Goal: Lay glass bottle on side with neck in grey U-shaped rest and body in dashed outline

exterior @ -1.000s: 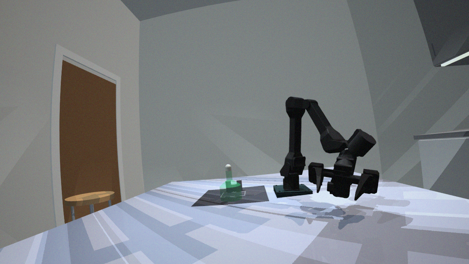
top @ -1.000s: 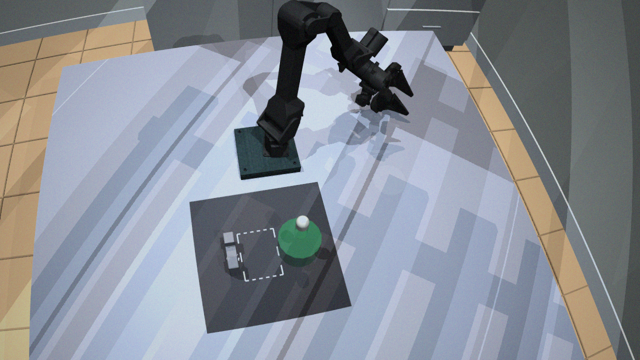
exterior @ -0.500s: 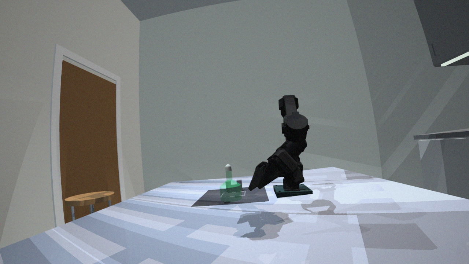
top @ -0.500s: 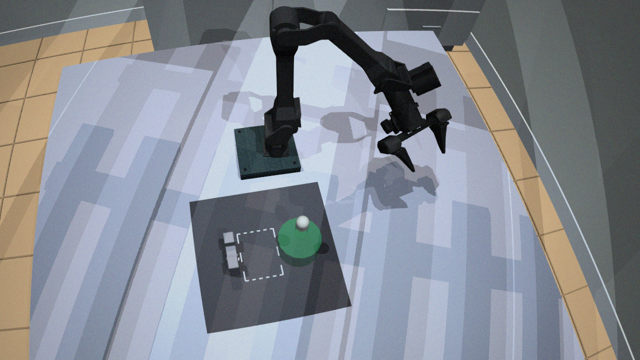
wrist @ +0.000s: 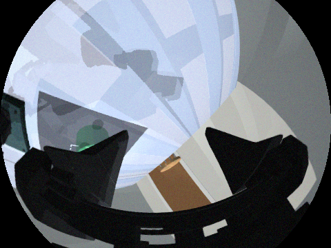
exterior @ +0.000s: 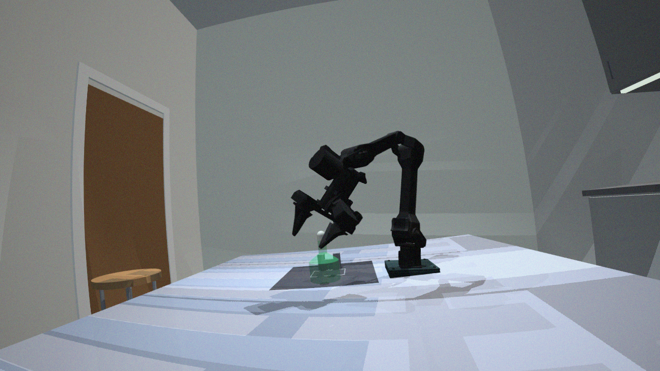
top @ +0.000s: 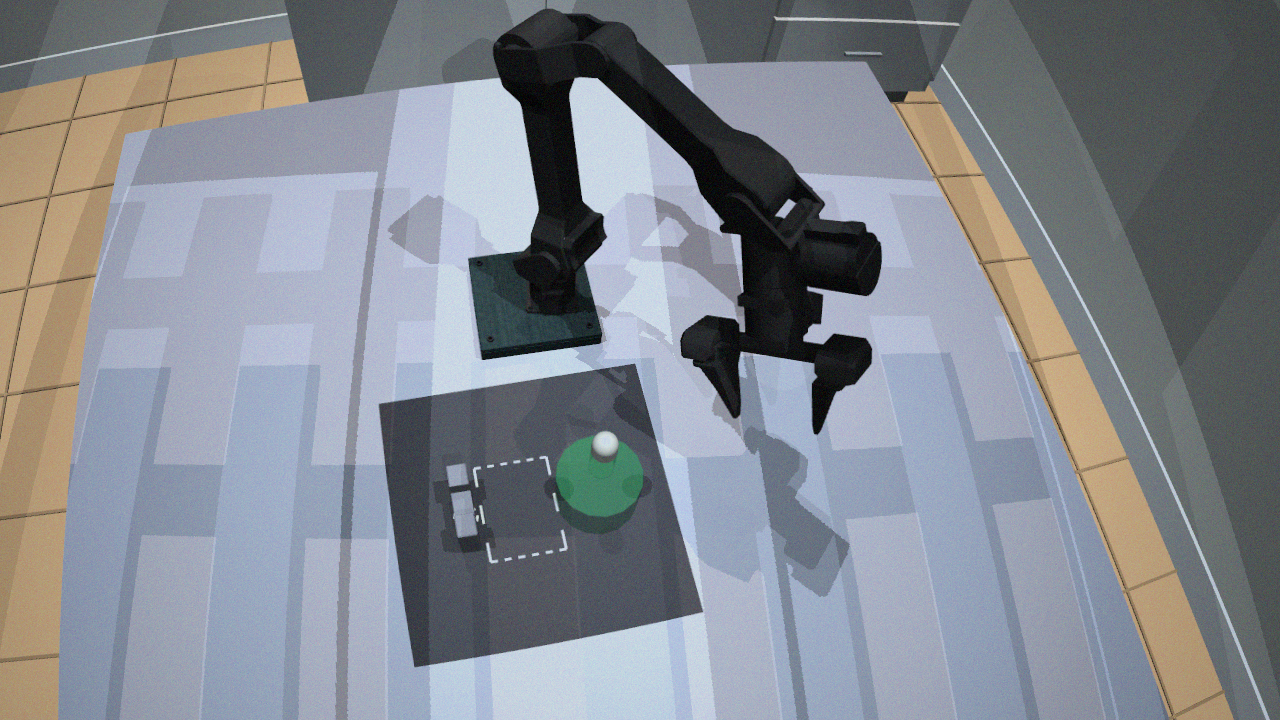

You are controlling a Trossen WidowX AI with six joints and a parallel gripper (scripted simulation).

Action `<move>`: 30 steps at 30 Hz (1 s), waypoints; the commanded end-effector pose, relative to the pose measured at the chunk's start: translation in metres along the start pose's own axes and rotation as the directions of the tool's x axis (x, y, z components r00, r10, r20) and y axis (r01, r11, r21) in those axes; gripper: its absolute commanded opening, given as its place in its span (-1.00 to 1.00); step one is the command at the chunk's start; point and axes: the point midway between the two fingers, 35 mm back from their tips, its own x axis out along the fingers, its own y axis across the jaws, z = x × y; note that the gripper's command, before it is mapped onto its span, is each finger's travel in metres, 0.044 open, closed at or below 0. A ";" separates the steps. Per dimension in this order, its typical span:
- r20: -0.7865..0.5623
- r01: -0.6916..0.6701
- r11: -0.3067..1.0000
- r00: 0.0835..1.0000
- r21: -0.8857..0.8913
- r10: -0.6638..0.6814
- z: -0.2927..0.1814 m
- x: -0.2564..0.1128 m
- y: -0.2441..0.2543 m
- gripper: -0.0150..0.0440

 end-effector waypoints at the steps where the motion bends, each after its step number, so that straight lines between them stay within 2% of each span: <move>1: 0.032 -0.097 0.960 0.995 0.264 0.092 -0.048 -0.008 0.021 1.00; 9: 0.117 -0.223 0.729 0.974 0.647 0.195 -0.109 -0.038 0.069 1.00; 12: 0.134 -0.250 0.717 0.967 0.651 0.215 -0.109 -0.037 0.071 1.00; 15: 0.188 -0.333 0.698 0.942 0.634 0.278 -0.108 -0.029 0.072 1.00; 22: 0.375 -0.604 0.578 0.796 0.548 0.475 -0.104 -0.003 0.081 1.00; 30: 0.380 -0.611 0.574 0.791 0.546 0.480 -0.105 -0.003 0.083 1.00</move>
